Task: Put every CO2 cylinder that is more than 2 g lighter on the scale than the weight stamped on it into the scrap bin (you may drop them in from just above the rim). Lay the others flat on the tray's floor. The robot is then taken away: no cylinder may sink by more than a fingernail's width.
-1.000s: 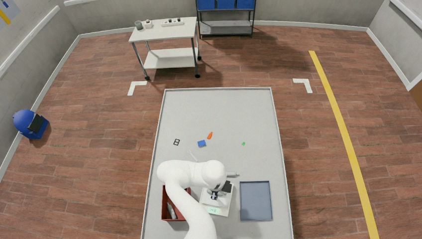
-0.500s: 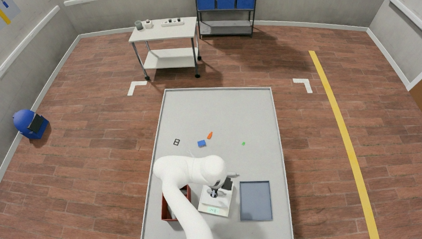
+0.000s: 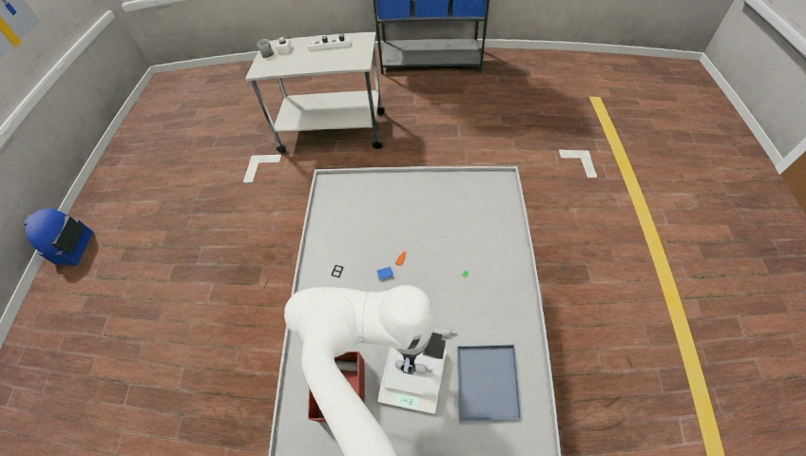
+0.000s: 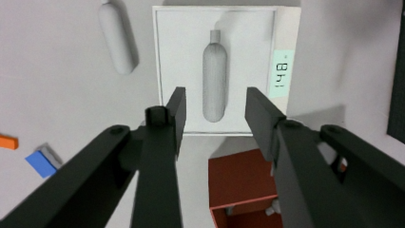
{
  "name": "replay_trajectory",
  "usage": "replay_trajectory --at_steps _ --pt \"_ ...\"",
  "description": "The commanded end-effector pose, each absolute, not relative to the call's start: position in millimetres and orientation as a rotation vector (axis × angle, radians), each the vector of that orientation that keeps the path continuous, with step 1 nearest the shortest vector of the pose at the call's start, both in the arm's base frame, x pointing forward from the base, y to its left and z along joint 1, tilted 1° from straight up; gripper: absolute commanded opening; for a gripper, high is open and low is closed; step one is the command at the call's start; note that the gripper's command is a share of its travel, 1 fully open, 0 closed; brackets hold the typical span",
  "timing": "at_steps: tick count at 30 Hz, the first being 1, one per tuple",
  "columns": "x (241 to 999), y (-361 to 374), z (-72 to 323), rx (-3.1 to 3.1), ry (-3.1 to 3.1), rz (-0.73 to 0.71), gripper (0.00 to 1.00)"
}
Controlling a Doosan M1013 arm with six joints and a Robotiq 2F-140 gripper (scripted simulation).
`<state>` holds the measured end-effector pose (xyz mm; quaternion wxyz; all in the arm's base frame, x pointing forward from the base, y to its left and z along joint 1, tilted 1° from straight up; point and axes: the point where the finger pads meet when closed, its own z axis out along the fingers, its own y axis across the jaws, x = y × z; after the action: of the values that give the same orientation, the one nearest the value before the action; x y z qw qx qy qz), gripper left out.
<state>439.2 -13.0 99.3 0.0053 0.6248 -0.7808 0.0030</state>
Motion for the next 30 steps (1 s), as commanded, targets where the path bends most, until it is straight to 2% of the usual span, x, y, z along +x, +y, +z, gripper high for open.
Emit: replay_trajectory --at_steps 1,10,20,30 --pt "435.0 -10.5 102.5 1.98 -2.421 -0.002 0.4" --pt "411.2 -3.3 121.7 2.391 -2.016 -0.012 0.4" --pt "351.6 9.3 168.4 2.91 -1.123 0.004 0.4" --pt "339.9 12.1 180.8 3.116 -0.346 -0.014 0.4"
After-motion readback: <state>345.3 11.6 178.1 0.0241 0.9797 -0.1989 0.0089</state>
